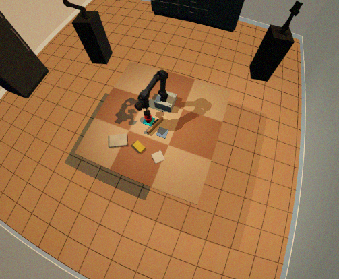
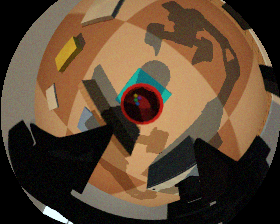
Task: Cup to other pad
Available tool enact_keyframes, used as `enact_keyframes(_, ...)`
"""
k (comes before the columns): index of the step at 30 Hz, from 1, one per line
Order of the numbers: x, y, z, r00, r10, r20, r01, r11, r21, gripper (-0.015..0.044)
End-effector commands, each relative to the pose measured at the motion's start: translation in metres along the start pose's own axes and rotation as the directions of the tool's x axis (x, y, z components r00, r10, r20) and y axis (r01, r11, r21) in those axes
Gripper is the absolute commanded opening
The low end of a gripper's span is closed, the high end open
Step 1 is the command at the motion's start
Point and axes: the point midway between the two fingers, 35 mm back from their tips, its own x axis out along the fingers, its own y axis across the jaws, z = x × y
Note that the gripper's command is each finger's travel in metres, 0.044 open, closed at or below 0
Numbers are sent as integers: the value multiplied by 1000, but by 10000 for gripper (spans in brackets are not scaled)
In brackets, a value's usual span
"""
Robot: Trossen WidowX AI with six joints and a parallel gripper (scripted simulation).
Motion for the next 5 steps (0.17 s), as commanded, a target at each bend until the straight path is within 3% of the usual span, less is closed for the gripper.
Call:
enact_keyframes(1,1,0,0,1000,-1,-1,1,1000,0,440)
enact_keyframes(5,1,0,0,1000,-1,-1,1,1000,0,440)
